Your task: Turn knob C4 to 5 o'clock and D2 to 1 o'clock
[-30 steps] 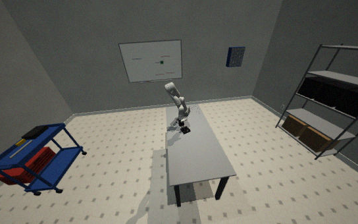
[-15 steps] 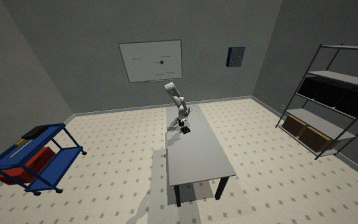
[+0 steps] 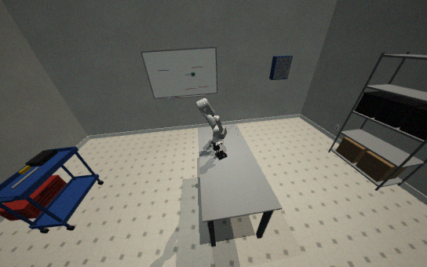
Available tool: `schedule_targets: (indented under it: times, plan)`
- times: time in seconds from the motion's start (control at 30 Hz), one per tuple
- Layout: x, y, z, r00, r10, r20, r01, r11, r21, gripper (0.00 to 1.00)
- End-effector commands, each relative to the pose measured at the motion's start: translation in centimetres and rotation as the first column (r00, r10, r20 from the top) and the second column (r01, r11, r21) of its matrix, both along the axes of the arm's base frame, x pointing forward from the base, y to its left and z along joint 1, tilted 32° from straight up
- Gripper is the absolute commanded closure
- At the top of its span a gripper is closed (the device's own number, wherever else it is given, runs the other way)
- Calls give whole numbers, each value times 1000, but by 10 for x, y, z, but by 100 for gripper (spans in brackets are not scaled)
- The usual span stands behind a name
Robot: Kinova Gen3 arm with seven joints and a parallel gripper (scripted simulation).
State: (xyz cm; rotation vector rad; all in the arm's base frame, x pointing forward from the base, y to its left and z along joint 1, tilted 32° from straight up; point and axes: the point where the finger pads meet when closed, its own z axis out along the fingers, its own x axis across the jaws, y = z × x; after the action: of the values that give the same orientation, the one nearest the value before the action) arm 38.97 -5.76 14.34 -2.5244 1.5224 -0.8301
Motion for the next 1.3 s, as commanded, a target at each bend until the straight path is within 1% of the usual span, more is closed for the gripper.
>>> schedule_targets:
  times: [0.0, 0.1, 0.13, 1.27]
  plan:
    - [0, 0, 0, 1000, 0, 1, 0, 1000, 0, 54]
    - [0, 0, 0, 1000, 0, 1, 0, 1000, 0, 54]
    - [0, 0, 0, 1000, 0, 1, 0, 1000, 0, 70]
    - [0, 0, 0, 1000, 0, 1, 0, 1000, 0, 70]
